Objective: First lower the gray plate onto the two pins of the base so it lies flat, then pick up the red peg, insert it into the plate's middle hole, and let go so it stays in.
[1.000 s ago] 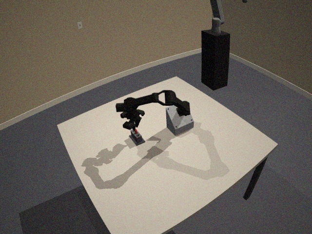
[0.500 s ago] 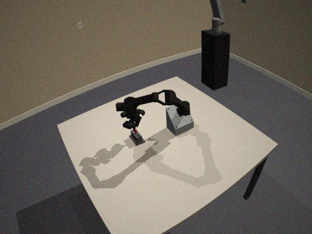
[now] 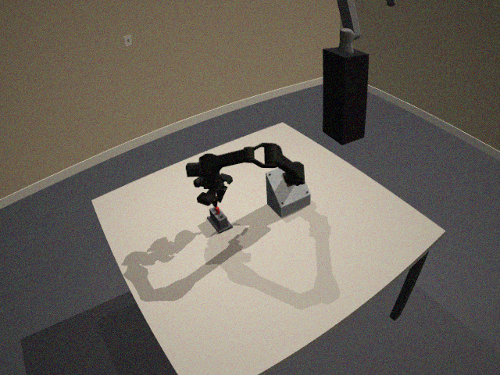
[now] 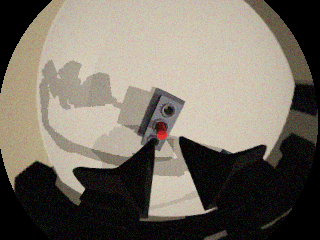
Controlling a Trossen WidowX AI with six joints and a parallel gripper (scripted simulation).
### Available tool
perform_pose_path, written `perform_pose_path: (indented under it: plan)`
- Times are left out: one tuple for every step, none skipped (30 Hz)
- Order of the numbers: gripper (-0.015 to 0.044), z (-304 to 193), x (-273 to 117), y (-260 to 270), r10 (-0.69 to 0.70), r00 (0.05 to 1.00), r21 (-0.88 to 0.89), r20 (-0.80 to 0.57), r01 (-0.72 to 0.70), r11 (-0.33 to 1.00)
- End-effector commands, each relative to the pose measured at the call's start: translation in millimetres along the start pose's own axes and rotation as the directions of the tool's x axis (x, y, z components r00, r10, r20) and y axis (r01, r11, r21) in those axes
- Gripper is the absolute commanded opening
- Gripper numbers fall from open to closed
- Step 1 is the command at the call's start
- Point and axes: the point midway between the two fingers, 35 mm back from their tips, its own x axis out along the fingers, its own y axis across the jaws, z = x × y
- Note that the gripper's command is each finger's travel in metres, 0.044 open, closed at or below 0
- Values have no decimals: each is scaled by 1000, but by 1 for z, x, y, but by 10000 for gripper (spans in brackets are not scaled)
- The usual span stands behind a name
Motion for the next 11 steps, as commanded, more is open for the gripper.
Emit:
perform_pose_path:
  plan:
    - [150,0,-4,0,1,1000,-7,7,-1,1000]
    - [150,0,-4,0,1,1000,-7,7,-1,1000]
    - [150,0,-4,0,1,1000,-7,7,-1,1000]
    - [150,0,-5,0,1,1000,-7,7,-1,1000]
    - [150,0,-5,-1,1,1000,-7,7,-1,1000]
    - [150,0,-5,-1,1,1000,-7,7,-1,1000]
    - [150,0,-5,-1,1,1000,-7,7,-1,1000]
    - [150,0,-6,-1,1,1000,-7,7,-1,1000]
    - [150,0,-6,-1,1,1000,-7,7,-1,1000]
    - [150,0,-6,-1,1,1000,-7,7,-1,1000]
    - [150,0,-6,-1,1,1000,-7,7,-1,1000]
